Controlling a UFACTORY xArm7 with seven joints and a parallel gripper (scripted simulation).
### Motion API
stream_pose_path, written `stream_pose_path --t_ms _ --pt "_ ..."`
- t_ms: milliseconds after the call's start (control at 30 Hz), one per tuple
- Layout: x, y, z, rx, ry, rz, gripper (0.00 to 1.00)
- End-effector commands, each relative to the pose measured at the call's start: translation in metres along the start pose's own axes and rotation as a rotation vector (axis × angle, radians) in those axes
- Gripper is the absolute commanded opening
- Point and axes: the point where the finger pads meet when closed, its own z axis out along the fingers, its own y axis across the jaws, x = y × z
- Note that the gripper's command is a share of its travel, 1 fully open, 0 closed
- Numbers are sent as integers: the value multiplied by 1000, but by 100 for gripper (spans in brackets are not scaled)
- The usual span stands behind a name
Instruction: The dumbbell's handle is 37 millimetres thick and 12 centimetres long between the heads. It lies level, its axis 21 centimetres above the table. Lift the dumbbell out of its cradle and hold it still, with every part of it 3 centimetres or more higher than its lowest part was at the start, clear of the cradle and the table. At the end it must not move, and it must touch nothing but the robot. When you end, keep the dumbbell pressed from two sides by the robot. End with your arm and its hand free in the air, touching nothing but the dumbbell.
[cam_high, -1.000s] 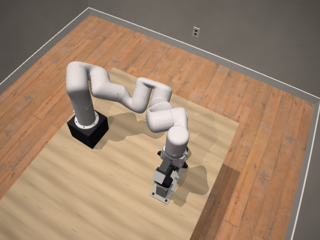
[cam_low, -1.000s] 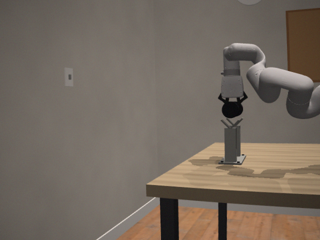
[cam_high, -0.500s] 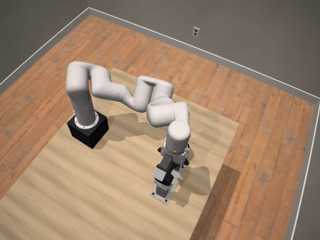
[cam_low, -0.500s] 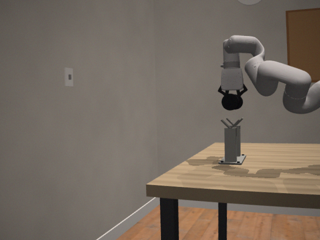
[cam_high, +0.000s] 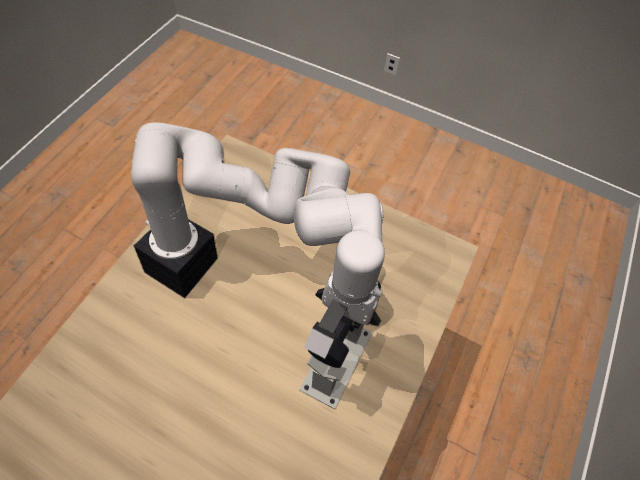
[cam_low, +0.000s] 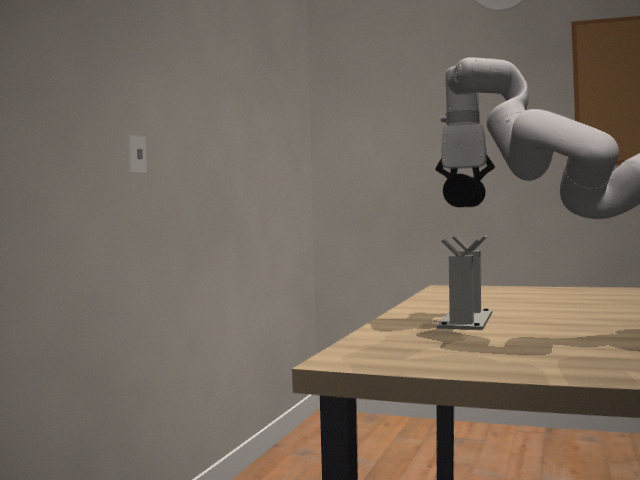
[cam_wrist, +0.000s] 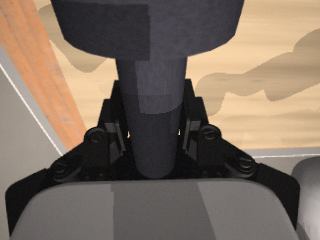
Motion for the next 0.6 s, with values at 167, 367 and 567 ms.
stream_pose_path --t_ms 167,367,567 --pt "0 0 -12 6 2 0 0" --pt "0 0 -16 6 2 1 0" --pt "0 0 -16 6 2 1 0"
